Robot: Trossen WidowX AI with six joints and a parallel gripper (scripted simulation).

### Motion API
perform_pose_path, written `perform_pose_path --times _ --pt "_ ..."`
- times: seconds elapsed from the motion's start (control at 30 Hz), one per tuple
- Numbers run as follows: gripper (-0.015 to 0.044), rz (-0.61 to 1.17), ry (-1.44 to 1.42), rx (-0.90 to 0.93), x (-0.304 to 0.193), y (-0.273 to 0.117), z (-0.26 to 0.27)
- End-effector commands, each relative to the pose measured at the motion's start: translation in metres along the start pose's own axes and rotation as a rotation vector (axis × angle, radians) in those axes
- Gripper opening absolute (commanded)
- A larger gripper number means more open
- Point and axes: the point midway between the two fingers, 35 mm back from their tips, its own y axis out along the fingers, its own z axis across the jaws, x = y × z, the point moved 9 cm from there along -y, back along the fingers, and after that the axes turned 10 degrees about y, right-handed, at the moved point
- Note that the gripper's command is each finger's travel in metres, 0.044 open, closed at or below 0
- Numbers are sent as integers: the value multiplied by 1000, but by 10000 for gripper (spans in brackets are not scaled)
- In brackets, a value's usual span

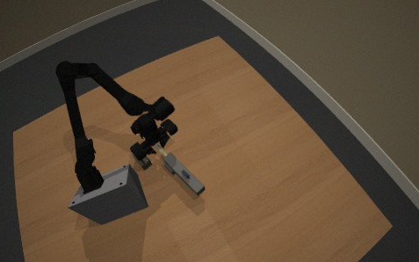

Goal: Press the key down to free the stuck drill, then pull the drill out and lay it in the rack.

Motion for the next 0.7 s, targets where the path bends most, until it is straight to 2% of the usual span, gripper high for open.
perform_pose_path --times 0.0,0.23,0.67 --pt "263 -1 -5 -1 0 0 0" --pt "440 4 -4 -3 -3 1 -1" --pt "440 4 -4 -3 -9 3 -2"
